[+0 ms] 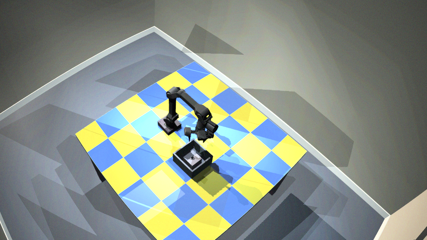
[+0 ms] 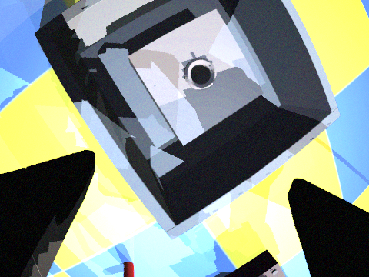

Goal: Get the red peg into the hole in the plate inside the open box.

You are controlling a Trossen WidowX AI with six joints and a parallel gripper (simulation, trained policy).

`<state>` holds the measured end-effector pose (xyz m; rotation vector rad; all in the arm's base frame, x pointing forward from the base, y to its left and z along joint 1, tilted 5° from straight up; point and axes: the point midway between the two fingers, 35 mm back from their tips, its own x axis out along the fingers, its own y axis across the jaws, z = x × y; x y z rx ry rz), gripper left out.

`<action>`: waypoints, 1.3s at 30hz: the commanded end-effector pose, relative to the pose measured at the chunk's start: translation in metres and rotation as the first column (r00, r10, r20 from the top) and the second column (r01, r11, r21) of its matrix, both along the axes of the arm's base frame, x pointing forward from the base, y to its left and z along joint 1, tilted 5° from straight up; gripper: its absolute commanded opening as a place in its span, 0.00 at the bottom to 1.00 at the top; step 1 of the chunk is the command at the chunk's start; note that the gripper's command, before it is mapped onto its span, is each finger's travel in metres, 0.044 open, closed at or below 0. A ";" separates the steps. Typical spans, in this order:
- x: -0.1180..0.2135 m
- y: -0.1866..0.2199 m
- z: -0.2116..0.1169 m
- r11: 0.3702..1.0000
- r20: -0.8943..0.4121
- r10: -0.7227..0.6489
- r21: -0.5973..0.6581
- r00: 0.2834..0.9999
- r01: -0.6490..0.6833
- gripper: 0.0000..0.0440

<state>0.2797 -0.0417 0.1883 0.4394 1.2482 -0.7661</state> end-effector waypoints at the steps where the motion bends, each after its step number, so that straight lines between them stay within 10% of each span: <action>1: -0.013 0.025 -0.003 1.000 -0.027 -0.004 0.030 1.000 0.005 1.00; 39: -0.094 0.146 -0.127 0.999 -0.133 -0.010 0.037 0.991 0.015 1.00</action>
